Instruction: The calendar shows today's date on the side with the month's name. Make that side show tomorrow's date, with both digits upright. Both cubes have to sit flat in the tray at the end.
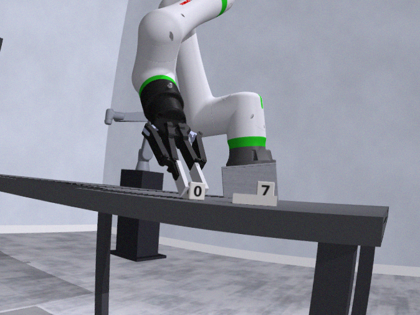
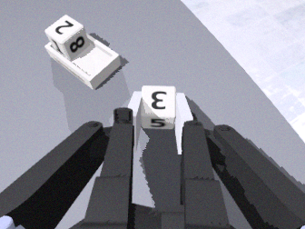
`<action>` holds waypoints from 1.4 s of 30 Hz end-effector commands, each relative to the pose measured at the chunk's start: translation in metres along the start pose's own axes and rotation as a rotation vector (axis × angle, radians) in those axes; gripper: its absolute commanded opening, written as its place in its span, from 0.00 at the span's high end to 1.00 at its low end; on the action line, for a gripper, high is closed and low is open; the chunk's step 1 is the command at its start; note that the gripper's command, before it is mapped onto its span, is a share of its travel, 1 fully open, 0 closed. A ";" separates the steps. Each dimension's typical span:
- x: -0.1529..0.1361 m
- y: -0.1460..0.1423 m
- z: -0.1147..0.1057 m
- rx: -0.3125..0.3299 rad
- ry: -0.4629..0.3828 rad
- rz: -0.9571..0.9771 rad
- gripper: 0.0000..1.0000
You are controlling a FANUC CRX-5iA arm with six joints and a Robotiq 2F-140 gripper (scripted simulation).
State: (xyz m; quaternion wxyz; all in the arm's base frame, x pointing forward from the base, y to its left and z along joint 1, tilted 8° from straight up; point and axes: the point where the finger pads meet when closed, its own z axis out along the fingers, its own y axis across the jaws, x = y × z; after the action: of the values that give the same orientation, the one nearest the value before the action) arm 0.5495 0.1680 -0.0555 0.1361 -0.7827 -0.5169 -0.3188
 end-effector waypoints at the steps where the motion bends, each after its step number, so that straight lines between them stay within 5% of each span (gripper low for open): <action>1: 0.000 0.000 0.000 0.000 0.000 0.000 0.76; 22: 0.000 0.000 0.000 0.000 0.000 0.000 0.74; 34: 0.000 0.000 0.000 0.000 0.000 0.000 0.65; 35: 0.000 0.000 0.000 0.000 0.000 0.000 0.54; 42: 0.000 0.000 0.000 0.000 0.000 0.000 0.54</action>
State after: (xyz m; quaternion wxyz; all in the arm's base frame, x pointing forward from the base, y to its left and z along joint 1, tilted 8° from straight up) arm 0.5495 0.1680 -0.0555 0.1361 -0.7827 -0.5169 -0.3188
